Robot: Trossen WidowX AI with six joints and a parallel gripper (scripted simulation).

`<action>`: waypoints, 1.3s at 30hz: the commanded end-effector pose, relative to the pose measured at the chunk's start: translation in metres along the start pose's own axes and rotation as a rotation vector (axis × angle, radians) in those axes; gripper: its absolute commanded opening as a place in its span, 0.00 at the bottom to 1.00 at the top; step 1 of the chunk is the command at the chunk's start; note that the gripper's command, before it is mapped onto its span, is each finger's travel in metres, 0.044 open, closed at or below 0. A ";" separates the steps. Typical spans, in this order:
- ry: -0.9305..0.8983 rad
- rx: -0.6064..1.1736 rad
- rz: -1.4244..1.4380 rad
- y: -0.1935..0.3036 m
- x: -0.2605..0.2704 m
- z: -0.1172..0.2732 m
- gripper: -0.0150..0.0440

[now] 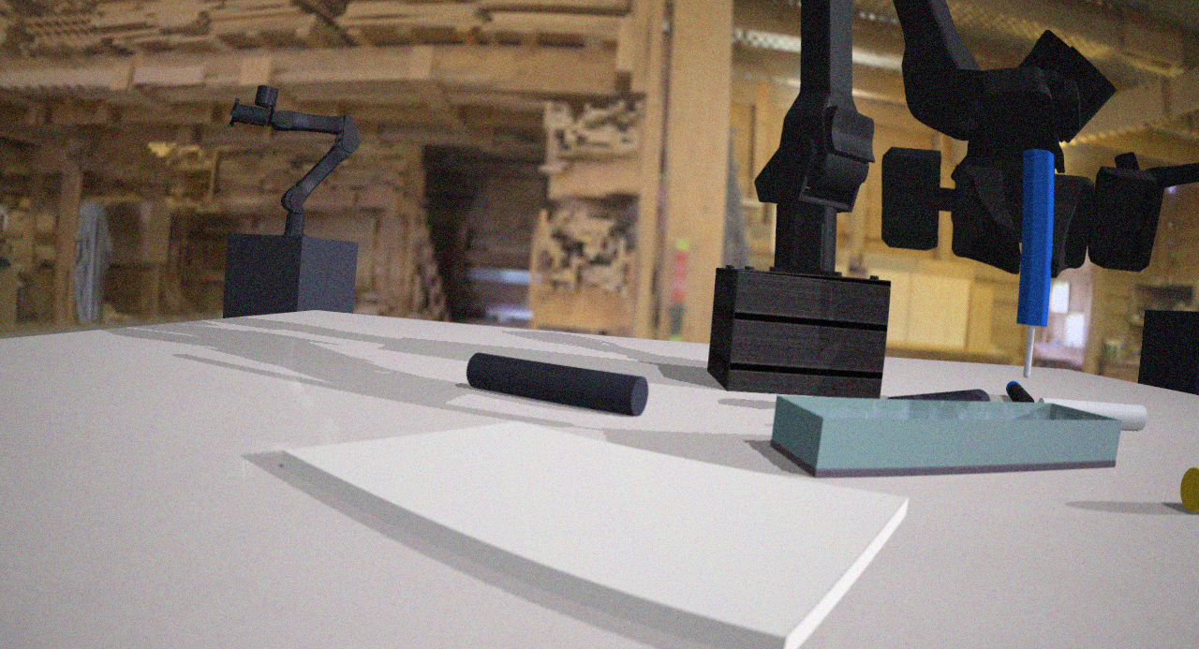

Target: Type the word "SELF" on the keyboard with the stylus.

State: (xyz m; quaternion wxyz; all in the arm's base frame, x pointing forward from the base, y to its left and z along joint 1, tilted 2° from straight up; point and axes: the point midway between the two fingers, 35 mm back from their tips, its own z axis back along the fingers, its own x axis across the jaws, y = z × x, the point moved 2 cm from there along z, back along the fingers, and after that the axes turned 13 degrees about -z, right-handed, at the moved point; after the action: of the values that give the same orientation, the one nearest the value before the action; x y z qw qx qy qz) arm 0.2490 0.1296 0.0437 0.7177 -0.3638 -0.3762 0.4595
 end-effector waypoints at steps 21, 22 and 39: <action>0.002 -0.001 0.001 -0.007 -0.029 0.005 0.25; 0.002 -0.001 0.001 -0.006 -0.029 0.005 0.25; 0.002 -0.001 0.001 0.010 -0.034 -0.004 0.39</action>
State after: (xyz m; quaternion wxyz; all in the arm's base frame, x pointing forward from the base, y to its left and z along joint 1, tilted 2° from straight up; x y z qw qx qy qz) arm 0.2393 0.1008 0.0290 0.7190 -0.3647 -0.3770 0.4560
